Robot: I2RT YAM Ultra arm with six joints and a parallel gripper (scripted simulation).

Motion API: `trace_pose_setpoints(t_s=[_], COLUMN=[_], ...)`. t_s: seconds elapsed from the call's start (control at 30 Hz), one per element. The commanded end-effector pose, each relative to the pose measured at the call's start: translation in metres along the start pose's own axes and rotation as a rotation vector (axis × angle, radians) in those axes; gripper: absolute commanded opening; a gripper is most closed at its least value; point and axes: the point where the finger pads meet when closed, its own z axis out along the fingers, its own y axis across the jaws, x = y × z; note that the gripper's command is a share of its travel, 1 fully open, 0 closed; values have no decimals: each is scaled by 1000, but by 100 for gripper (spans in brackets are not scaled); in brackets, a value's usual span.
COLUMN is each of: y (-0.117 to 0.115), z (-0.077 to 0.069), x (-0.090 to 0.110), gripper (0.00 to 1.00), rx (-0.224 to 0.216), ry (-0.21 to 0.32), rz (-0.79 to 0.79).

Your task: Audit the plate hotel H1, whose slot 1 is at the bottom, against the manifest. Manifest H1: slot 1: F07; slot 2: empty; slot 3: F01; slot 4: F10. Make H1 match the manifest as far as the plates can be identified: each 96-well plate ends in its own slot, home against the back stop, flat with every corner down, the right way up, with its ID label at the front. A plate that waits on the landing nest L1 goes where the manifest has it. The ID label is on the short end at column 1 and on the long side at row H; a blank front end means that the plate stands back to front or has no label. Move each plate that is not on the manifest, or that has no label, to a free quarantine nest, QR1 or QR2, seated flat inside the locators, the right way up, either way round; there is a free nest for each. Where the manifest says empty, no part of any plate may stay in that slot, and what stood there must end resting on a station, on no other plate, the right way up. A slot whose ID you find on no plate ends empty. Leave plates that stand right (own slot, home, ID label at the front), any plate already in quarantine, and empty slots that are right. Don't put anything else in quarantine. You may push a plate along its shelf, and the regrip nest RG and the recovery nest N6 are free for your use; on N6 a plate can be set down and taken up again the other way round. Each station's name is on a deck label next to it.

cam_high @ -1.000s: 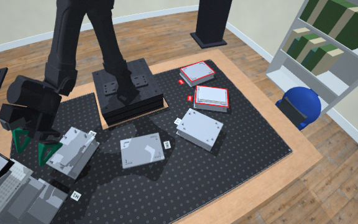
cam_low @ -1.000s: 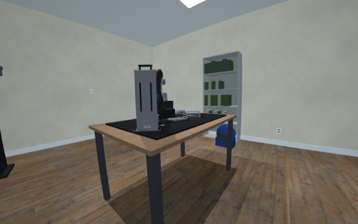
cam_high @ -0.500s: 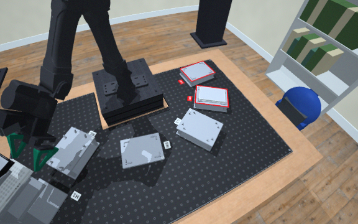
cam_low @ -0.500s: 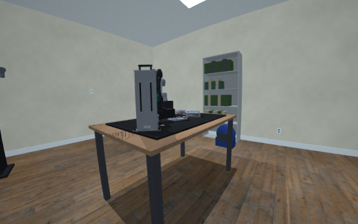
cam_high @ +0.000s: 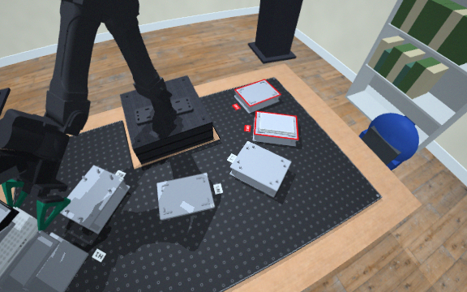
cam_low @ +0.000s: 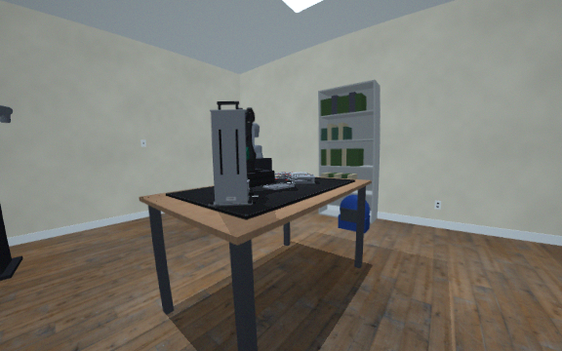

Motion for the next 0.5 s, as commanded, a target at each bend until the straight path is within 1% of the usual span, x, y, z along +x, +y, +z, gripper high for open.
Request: trace_pose_setpoints(t_s=[0.0,0.1,0.13,0.47], y=[-1,-1,-1,-1], z=[-1,-1,-1,-1], x=[-10,-10,-10,-10], gripper=[100,100,86,86], rx=[2,2,2,2], ry=[-24,-24,-24,-24], rz=[-1,-1,-1,-1])
